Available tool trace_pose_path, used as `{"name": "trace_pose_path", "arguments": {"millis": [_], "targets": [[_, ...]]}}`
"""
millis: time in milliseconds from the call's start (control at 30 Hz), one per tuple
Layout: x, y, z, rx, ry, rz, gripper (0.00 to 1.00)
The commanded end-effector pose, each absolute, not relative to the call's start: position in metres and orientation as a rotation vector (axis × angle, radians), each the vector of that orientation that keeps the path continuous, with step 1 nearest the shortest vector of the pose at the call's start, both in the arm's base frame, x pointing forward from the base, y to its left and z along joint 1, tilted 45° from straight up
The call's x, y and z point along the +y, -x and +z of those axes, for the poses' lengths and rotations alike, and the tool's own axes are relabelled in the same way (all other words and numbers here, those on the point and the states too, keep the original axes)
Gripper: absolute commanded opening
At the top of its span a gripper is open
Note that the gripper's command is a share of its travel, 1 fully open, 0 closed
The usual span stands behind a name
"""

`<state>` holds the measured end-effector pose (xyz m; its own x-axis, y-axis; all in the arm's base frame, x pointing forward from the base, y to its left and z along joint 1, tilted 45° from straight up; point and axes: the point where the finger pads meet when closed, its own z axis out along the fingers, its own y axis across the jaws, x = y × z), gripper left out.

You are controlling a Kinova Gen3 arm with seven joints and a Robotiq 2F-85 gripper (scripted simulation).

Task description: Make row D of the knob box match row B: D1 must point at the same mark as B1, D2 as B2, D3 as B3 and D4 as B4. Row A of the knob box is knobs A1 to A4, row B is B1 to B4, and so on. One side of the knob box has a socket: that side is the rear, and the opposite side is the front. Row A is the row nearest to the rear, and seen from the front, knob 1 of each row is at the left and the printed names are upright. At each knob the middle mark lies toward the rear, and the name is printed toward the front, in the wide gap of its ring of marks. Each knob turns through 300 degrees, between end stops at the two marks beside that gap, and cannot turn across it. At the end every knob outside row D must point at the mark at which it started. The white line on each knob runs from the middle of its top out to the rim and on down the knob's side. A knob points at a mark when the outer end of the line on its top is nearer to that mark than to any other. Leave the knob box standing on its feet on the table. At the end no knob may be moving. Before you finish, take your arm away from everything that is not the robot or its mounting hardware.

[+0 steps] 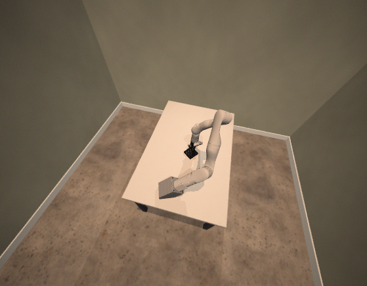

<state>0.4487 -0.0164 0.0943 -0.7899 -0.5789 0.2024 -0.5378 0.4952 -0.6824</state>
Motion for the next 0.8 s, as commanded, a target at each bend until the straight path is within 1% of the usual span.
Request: {"name": "trace_pose_path", "arguments": {"millis": [0,433,467,767], "targets": [[-0.0158,-0.4487,0.0943,2.669,0.999,-1.188,0.19],[-0.0158,-0.4487,0.0943,2.669,0.999,-1.188,0.19],[-0.0158,-0.4487,0.0943,2.669,0.999,-1.188,0.08],[-0.0158,-0.4487,0.0943,2.669,0.999,-1.188,0.08]]}}
